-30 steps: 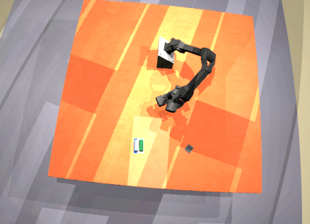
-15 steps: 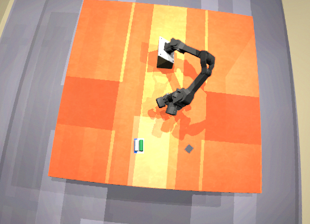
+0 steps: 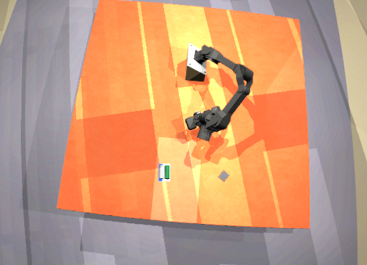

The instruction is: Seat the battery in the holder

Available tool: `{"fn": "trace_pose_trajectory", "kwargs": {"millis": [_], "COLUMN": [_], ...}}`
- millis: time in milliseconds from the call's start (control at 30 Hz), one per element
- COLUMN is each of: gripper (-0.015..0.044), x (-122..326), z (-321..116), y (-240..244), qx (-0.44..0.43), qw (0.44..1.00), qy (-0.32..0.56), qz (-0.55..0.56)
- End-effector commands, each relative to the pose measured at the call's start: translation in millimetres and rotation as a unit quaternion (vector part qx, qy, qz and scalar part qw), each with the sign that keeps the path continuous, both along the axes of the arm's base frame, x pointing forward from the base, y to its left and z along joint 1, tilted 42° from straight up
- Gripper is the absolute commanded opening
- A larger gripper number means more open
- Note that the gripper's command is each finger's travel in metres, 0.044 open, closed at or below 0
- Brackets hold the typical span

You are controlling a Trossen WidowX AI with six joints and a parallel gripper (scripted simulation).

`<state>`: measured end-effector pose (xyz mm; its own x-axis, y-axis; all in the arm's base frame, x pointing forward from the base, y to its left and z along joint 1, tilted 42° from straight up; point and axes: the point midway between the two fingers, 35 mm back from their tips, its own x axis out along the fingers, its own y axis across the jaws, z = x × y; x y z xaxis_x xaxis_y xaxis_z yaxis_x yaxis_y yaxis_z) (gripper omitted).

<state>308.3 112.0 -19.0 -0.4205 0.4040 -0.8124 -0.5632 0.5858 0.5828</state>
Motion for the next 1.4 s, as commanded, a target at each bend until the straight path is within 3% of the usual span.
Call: {"fn": "trace_pose_trajectory", "kwargs": {"millis": [0, 1367], "gripper": [0.008, 0.008], "x": [1.9, 16.5], "z": [-2.0, -0.5], "y": [0.2, 13.2], "qx": [-0.009, -0.022], "qw": [1.0, 0.999], "qy": [0.008, 0.031], "qz": [0.006, 0.026]}}
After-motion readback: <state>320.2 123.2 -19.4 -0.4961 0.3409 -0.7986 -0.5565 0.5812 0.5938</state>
